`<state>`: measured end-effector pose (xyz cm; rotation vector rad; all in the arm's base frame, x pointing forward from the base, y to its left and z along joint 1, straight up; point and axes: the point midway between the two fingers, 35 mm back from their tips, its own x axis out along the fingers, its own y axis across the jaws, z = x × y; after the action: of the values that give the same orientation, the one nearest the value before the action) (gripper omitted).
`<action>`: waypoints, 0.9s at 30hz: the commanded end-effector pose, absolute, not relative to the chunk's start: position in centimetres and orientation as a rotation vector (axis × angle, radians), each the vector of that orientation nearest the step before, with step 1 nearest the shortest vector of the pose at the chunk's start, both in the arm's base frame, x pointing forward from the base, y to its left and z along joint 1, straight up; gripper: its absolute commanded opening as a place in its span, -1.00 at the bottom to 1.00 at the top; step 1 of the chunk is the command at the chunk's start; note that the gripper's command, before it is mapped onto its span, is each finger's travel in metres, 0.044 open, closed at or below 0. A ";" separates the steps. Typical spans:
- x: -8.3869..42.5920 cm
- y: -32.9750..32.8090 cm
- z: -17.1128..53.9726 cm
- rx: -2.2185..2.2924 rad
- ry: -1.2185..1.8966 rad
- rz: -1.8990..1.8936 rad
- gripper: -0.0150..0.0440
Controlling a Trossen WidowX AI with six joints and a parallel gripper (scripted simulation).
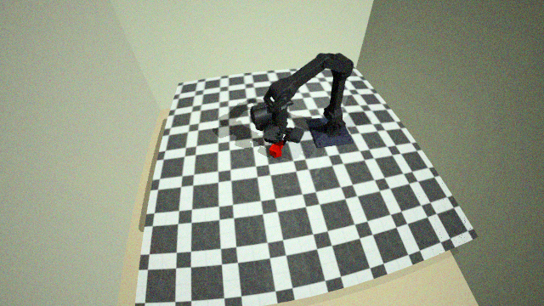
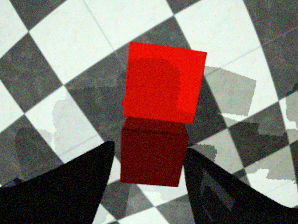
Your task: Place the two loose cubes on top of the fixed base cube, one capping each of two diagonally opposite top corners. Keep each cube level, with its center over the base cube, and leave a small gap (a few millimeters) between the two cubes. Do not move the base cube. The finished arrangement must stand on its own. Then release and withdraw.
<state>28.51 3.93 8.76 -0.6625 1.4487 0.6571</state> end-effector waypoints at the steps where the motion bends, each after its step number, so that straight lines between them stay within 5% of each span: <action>1: 28.6 3.9 9.6 -0.664 1.439 0.654 0.20; 27: 28.5 3.9 13.5 -0.664 1.439 0.654 0.20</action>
<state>28.46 3.92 12.91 -0.6625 1.4484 0.6569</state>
